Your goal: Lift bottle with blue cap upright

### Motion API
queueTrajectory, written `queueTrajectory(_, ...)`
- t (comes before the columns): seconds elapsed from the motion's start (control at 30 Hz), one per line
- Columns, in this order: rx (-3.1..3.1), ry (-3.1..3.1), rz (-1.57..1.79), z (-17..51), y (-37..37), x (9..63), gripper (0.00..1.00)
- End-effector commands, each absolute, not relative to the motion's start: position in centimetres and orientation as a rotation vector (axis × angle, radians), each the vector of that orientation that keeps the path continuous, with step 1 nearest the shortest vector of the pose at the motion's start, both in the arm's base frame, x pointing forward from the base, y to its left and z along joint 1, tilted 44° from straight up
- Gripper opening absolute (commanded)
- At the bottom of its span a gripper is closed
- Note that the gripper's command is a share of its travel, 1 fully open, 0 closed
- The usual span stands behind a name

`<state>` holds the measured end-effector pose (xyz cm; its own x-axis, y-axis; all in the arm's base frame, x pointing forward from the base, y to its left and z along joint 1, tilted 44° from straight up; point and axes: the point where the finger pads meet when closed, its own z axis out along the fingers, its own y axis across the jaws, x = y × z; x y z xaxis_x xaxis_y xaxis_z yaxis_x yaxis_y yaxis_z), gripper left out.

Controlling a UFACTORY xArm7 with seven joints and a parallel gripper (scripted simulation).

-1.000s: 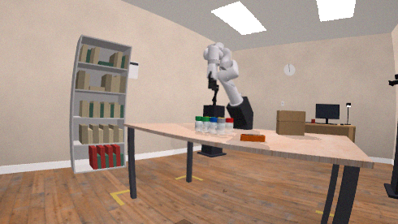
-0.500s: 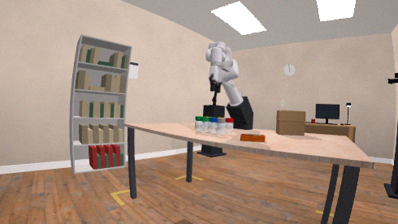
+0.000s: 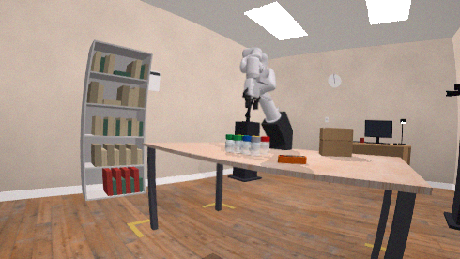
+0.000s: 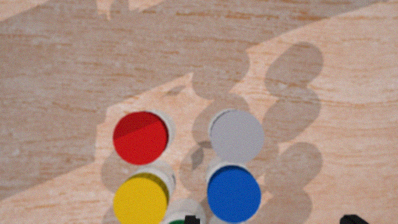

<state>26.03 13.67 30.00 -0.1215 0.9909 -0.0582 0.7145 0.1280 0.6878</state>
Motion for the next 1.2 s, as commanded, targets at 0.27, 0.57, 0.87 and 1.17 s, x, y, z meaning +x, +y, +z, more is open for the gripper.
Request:
queueTrajectory(0.27,1.646,1.882,0.707,29.9,13.8,26.4,0.79)
queueTrajectory(0.57,1.644,1.86,0.696,29.0,13.8,28.3,0.79)
queueTrajectory(0.87,1.64,1.845,0.688,27.0,13.9,30.9,0.79)
queueTrajectory(1.17,1.643,1.856,0.693,24.2,14.1,33.0,0.79)
